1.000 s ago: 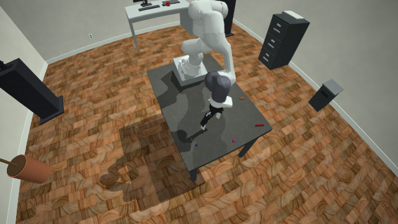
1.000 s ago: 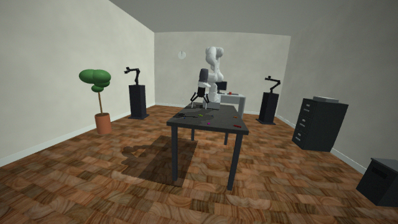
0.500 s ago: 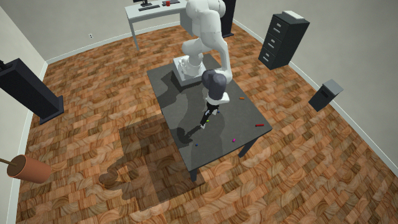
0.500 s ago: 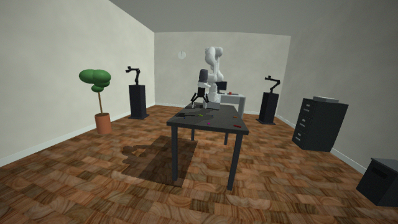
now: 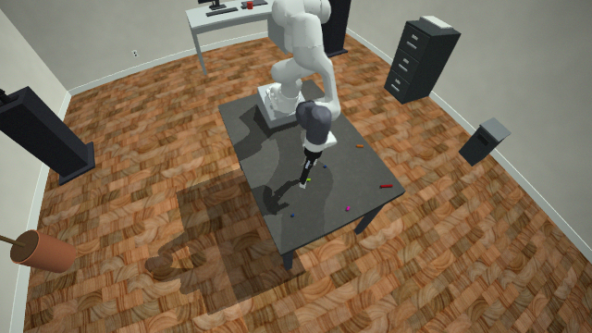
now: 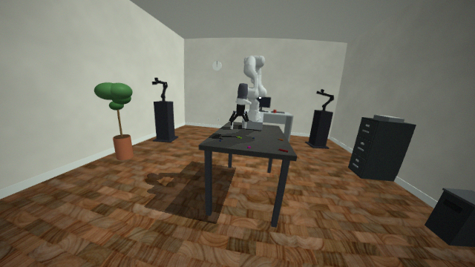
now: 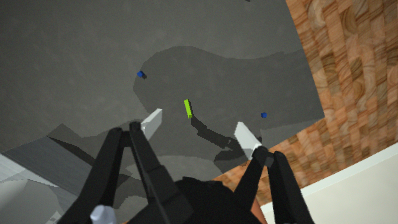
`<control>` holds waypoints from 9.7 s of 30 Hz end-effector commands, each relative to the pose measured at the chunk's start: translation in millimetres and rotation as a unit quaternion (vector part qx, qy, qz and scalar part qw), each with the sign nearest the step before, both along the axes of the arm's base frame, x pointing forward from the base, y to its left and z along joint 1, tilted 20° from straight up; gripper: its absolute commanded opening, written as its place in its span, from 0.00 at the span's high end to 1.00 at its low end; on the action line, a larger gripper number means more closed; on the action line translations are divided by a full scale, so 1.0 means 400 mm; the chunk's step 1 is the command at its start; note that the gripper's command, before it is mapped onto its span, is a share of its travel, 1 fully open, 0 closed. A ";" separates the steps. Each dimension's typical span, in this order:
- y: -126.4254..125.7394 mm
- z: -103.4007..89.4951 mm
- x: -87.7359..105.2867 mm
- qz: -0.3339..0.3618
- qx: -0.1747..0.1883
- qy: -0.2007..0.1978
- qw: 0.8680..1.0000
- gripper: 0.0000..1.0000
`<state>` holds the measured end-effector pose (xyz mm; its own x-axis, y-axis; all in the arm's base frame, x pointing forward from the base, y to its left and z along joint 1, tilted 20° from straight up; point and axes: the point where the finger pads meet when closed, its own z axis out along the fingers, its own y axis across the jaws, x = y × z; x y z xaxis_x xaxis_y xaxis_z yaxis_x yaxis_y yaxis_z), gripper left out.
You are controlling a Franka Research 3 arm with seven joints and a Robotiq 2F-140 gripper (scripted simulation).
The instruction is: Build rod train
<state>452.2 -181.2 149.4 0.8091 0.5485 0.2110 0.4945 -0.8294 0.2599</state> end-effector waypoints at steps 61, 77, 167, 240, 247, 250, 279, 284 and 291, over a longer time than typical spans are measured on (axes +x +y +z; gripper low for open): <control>0.034 -0.039 -0.058 0.182 -0.039 0.004 0.983 0.77; 0.032 -0.074 -0.045 0.182 -0.039 0.004 0.982 0.77; 0.024 -0.156 -0.011 0.182 -0.039 0.004 0.982 0.77; 0.024 -0.157 -0.014 0.182 -0.039 0.004 0.982 0.77; 0.024 -0.157 -0.014 0.182 -0.039 0.004 0.982 0.77; 0.024 -0.157 -0.014 0.182 -0.039 0.004 0.982 0.77; 0.025 -0.158 -0.016 0.182 -0.039 0.004 0.982 0.77; 0.025 -0.158 -0.016 0.182 -0.039 0.004 0.982 0.77; 0.025 -0.158 -0.016 0.182 -0.039 0.004 0.982 0.77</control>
<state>446.0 -171.0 86.2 0.5586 0.8155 0.1514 0.7570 -0.5759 0.3088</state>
